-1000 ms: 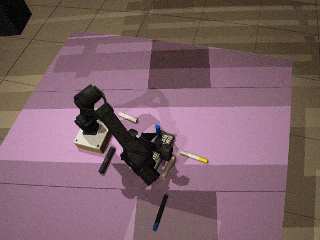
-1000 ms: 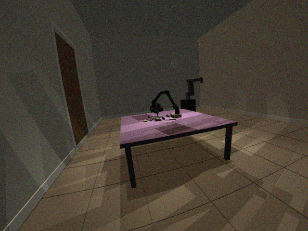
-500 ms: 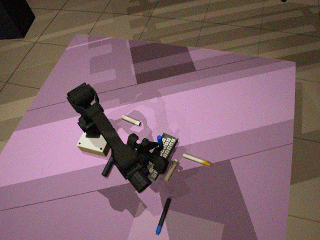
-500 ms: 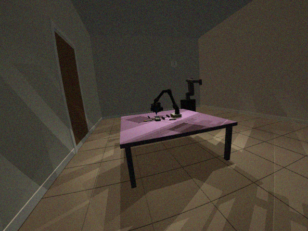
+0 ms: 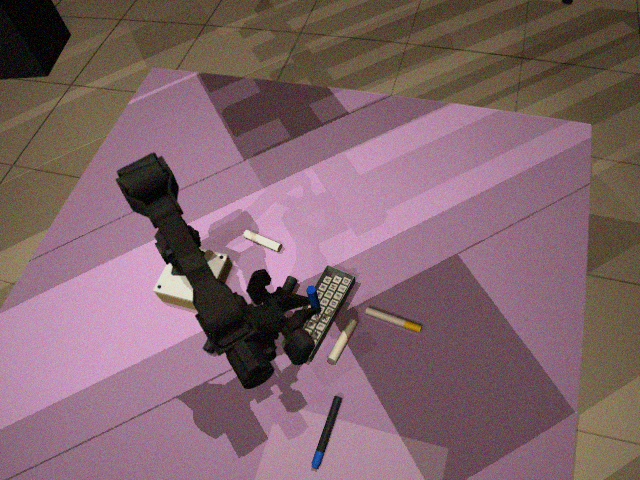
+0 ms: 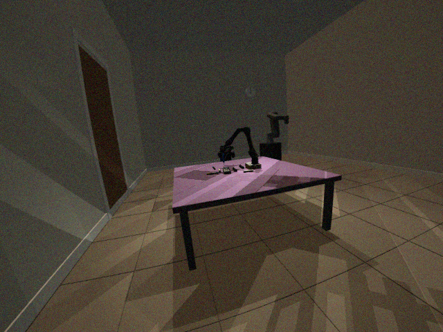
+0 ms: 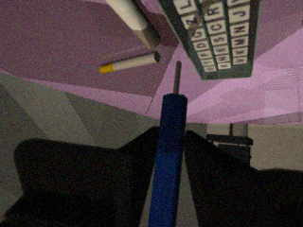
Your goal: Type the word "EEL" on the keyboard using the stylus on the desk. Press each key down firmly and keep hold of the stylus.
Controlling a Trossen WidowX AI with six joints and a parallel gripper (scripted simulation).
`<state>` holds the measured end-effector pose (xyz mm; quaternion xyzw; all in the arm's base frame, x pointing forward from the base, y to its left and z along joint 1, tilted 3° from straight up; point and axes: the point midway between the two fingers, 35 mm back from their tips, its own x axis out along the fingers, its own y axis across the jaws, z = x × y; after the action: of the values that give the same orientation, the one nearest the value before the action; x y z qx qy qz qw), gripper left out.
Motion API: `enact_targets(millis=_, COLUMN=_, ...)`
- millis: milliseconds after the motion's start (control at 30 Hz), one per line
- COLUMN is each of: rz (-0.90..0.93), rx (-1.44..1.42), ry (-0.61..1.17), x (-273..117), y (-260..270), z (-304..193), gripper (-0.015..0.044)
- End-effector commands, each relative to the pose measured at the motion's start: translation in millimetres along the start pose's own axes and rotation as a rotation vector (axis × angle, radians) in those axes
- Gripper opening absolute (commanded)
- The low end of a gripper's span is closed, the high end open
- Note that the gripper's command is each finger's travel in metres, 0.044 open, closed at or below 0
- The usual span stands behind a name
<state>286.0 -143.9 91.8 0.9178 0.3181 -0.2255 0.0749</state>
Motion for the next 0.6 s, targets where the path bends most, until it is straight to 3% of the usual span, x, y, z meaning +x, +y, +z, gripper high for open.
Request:
enact_targets(millis=0, rz=0.007, rx=0.012, ry=0.006, x=-0.9, y=-0.9, z=0.2, gripper=0.0000)
enact_targets(millis=567, rz=0.007, rx=0.013, ry=0.007, x=14.9, y=-1.8, z=27.4, gripper=0.0000)
